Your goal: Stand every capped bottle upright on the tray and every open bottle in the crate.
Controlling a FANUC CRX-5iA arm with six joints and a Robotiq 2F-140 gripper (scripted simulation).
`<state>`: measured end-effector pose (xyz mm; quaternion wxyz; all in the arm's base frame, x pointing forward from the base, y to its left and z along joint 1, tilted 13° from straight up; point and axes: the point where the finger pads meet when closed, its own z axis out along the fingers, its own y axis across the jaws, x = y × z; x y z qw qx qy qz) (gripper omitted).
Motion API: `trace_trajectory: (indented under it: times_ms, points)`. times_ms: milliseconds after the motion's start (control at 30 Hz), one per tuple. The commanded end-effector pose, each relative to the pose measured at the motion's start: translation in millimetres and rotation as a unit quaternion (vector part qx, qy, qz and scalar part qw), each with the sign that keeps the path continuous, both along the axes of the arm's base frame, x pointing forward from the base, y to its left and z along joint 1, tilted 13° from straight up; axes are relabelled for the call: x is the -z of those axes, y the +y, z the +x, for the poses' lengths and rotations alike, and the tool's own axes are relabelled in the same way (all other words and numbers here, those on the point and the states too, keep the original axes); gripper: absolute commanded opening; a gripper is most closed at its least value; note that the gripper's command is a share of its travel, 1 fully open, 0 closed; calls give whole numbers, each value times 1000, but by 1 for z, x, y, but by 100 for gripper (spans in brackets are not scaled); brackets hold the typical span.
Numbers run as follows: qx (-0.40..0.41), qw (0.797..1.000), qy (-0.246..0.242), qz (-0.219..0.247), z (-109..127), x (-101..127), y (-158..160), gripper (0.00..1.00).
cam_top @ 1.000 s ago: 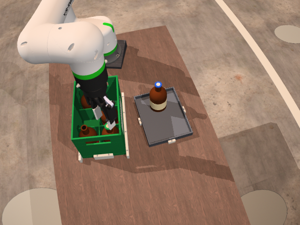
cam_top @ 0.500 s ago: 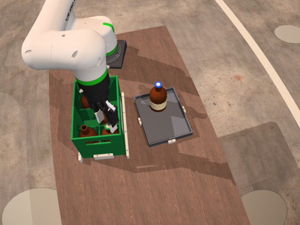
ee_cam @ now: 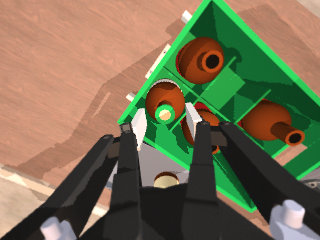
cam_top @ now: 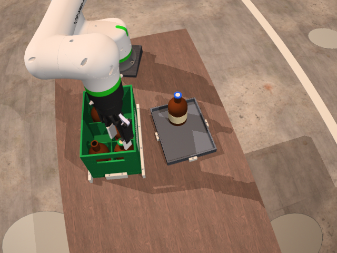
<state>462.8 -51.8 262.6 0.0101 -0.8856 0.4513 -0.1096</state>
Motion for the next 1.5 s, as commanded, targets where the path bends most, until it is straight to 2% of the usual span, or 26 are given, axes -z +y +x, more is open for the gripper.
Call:
trace_trajectory:
  times_ms: [0, 500, 1133, 1167, 1467]
  points:
    - [0, 1000, 0, 0, 0, 0, 0, 38]
    - [0, 1000, 0, 0, 4, 19, -2, 38]
    - [0, 1000, 0, 0, 7, 34, -4, 38]
    - [0, 1000, 0, 0, 7, 33, -3, 0]
    - [0, 1000, 0, 0, 7, 33, -3, 0]
